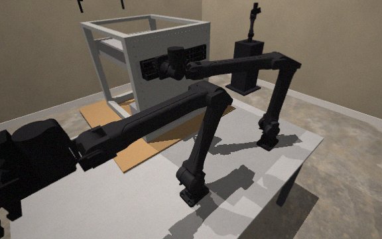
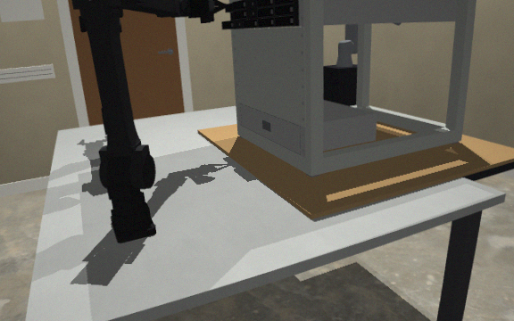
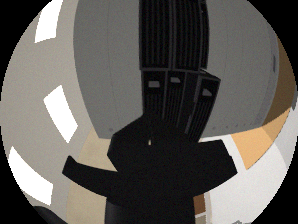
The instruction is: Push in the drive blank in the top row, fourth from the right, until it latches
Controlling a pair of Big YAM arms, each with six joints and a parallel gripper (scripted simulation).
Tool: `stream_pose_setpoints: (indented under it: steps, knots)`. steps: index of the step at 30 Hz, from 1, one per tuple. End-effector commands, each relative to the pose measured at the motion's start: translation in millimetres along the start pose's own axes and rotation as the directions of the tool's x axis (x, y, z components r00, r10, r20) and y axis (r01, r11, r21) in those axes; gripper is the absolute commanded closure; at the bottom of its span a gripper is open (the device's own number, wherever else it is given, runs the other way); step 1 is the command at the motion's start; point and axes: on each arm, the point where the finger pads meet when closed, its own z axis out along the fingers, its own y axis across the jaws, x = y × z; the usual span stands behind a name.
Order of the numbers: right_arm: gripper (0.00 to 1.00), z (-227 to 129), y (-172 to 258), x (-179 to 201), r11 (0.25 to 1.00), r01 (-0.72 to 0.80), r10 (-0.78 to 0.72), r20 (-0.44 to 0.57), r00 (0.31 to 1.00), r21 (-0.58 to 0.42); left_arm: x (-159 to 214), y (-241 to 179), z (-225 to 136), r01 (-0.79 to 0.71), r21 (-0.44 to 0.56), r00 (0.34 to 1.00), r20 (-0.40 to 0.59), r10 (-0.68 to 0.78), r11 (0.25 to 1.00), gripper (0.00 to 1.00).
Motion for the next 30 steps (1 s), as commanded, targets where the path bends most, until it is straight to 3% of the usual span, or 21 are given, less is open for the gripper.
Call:
stream_pose_setpoints:
  steps: [1,7,25,30]
  knots:
    - [1.0,17,26,-1,0.999,-0.043,0.043,0.012,0.999,-0.024,-19,2,-4,0.016,-0.005,0.999,0.047,-0.016,1.0,0.0]
    - [1.0,30,8,-1,1.0,-0.015,0.015,0.012,1.0,-0.006,-19,2,-4,0.016,-0.005,0.999,0.047,-0.016,1.0,0.0]
    - [1.0,27,15,2,0.999,-0.028,0.028,0.007,1.0,-0.015,-19,2,-4,0.016,-0.005,0.999,0.047,-0.016,1.0,0.0]
    - [1.0,15,-10,8,1.0,0.006,-0.006,-0.003,1.0,0.008,-19,2,-4,0.016,-0.005,0.999,0.047,-0.016,1.0,0.0]
